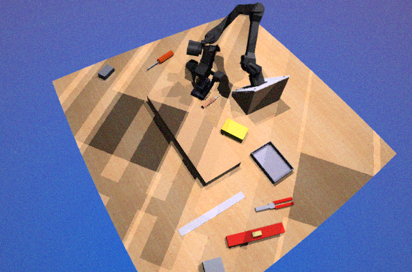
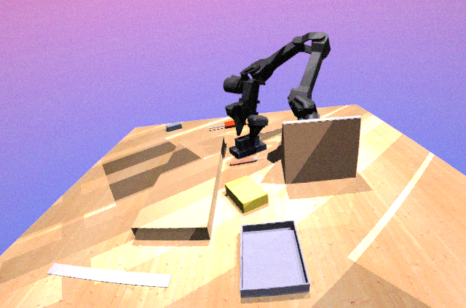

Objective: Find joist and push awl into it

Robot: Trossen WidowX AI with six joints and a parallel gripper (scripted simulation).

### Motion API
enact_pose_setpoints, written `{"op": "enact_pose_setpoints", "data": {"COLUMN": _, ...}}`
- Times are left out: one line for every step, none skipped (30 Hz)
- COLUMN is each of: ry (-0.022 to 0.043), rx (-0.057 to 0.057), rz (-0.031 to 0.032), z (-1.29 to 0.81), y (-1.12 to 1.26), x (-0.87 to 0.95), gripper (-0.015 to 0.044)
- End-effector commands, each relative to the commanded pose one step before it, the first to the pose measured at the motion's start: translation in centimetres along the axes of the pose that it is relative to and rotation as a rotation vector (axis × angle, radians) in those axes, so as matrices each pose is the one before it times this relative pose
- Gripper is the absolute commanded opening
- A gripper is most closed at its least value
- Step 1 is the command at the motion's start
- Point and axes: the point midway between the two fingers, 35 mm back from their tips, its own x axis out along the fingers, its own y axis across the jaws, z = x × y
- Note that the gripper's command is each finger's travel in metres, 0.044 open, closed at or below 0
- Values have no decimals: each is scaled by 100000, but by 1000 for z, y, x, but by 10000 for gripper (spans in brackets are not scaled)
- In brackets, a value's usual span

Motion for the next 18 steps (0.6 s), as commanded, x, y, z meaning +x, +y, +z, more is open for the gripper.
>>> {"op": "enact_pose_setpoints", "data": {"ry": -352, "rx": -694, "rz": 324, "z": -95, "y": 126, "x": 607, "gripper": 440}}
{"op": "enact_pose_setpoints", "data": {"ry": 5, "rx": -5, "rz": -20, "z": -51, "y": 0, "x": 154, "gripper": 440}}
{"op": "enact_pose_setpoints", "data": {"ry": 6, "rx": -6, "rz": -23, "z": -52, "y": 0, "x": 153, "gripper": 440}}
{"op": "enact_pose_setpoints", "data": {"ry": 7, "rx": -7, "rz": -26, "z": -54, "y": 0, "x": 153, "gripper": 440}}
{"op": "enact_pose_setpoints", "data": {"ry": 8, "rx": -9, "rz": -30, "z": -55, "y": 1, "x": 152, "gripper": 440}}
{"op": "enact_pose_setpoints", "data": {"ry": 9, "rx": -10, "rz": -33, "z": -57, "y": 1, "x": 152, "gripper": 440}}
{"op": "enact_pose_setpoints", "data": {"ry": 11, "rx": -11, "rz": -36, "z": -58, "y": 2, "x": 151, "gripper": 440}}
{"op": "enact_pose_setpoints", "data": {"ry": 12, "rx": -12, "rz": -39, "z": -60, "y": 2, "x": 150, "gripper": 440}}
{"op": "enact_pose_setpoints", "data": {"ry": 13, "rx": -14, "rz": -43, "z": -61, "y": 2, "x": 150, "gripper": 440}}
{"op": "enact_pose_setpoints", "data": {"ry": 14, "rx": -15, "rz": -46, "z": -62, "y": 3, "x": 149, "gripper": 440}}
{"op": "enact_pose_setpoints", "data": {"ry": 15, "rx": -16, "rz": -49, "z": -64, "y": 3, "x": 148, "gripper": 440}}
{"op": "enact_pose_setpoints", "data": {"ry": 17, "rx": -17, "rz": -52, "z": -65, "y": 4, "x": 147, "gripper": 440}}
{"op": "enact_pose_setpoints", "data": {"ry": 15, "rx": -15, "rz": -45, "z": -54, "y": 3, "x": 119, "gripper": 440}}
{"op": "enact_pose_setpoints", "data": {"ry": 9, "rx": -10, "rz": -28, "z": -33, "y": 2, "x": 71, "gripper": 440}}
{"op": "enact_pose_setpoints", "data": {"ry": 3, "rx": -3, "rz": -9, "z": -11, "y": 1, "x": 24, "gripper": 440}}
{"op": "enact_pose_setpoints", "data": {"ry": 0, "rx": 0, "rz": 0, "z": 0, "y": 0, "x": 0, "gripper": 414}}
{"op": "enact_pose_setpoints", "data": {"ry": 0, "rx": 0, "rz": 0, "z": 0, "y": 0, "x": 0, "gripper": 387}}
{"op": "enact_pose_setpoints", "data": {"ry": 0, "rx": 0, "rz": 0, "z": 0, "y": 0, "x": 0, "gripper": 361}}
